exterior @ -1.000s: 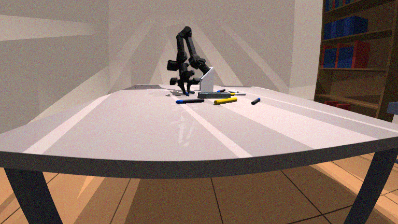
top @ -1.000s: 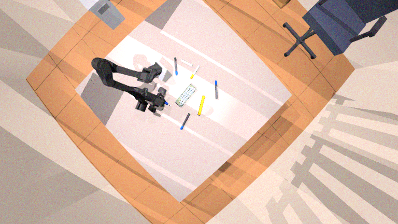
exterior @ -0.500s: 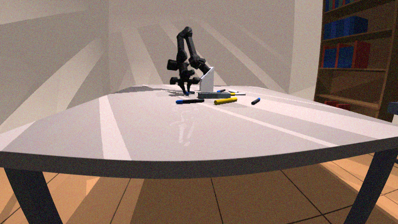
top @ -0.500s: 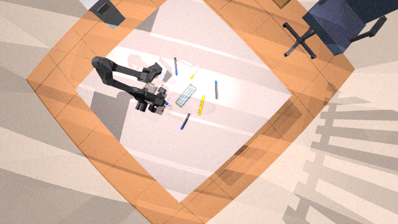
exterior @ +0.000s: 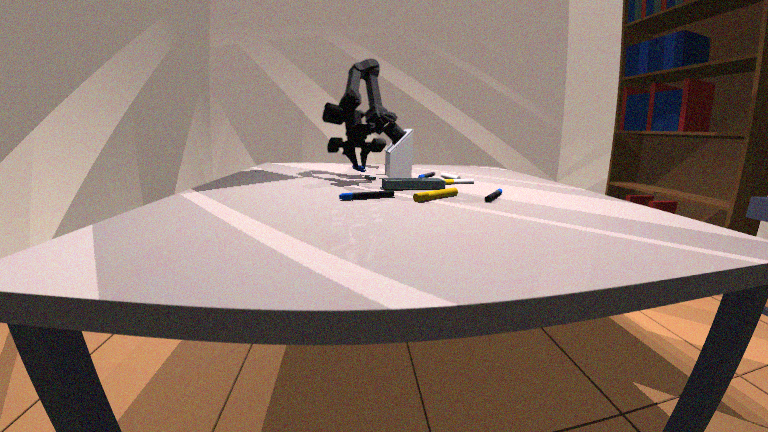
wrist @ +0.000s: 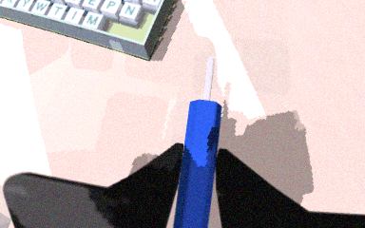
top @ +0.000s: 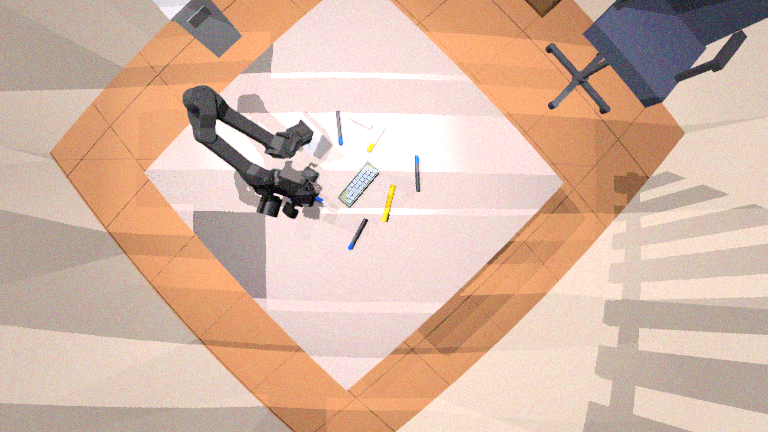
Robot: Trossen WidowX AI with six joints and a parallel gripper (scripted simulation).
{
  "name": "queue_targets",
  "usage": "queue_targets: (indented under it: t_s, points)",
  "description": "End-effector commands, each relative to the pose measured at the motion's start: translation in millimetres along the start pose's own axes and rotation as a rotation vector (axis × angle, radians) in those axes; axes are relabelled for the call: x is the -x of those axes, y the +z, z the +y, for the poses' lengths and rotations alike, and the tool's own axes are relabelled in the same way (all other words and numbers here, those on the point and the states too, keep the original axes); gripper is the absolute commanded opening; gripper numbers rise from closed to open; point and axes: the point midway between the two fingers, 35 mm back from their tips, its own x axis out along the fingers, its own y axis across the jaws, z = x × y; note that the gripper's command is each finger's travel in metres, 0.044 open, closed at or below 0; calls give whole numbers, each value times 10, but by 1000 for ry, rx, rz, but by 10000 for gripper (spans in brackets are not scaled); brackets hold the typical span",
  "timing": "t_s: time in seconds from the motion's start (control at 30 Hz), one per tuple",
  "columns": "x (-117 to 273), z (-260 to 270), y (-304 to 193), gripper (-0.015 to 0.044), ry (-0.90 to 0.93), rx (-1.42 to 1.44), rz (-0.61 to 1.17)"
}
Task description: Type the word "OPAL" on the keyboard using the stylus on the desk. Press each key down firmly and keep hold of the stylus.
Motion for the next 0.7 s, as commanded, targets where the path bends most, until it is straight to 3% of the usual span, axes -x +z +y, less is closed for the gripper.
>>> queue_targets:
  t_s: [0.0, 0.2, 0.67]
  points:
    - [107, 5, 39, 0, -3, -3, 3]
    - [78, 5, 52, 0, 8, -13, -5]
    - [23, 109, 359, 0, 236, -288, -4]
